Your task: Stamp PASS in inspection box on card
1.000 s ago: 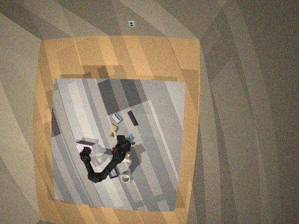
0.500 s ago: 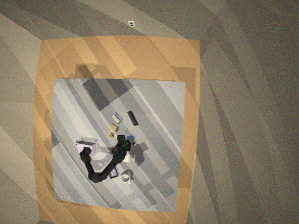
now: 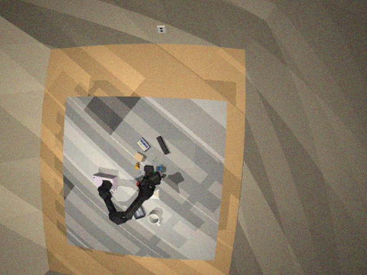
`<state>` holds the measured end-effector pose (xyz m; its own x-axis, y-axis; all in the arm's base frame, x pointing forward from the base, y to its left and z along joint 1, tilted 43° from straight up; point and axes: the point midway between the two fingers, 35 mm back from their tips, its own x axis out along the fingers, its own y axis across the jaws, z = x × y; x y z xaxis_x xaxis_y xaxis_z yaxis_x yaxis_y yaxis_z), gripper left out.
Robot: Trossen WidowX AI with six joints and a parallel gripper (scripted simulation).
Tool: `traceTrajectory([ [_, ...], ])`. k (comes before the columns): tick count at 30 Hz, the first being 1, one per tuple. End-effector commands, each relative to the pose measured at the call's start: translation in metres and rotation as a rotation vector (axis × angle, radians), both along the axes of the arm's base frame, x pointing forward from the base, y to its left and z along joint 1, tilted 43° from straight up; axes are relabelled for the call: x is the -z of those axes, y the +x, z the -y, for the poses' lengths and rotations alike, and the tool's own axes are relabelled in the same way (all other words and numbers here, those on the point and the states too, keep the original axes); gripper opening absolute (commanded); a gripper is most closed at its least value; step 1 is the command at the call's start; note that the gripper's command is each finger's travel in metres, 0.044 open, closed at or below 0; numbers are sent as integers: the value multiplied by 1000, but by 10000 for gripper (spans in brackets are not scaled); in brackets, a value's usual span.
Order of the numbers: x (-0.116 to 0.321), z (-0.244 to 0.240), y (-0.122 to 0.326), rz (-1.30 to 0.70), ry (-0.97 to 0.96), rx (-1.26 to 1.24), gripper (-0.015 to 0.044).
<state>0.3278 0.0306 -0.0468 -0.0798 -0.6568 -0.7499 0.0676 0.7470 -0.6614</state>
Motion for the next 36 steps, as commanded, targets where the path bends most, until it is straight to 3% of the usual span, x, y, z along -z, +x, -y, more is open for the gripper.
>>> traceTrajectory([
  [1, 2, 3, -1, -4, -5, -4, 0],
  [36, 17, 17, -4, -4, -8, -3, 0],
])
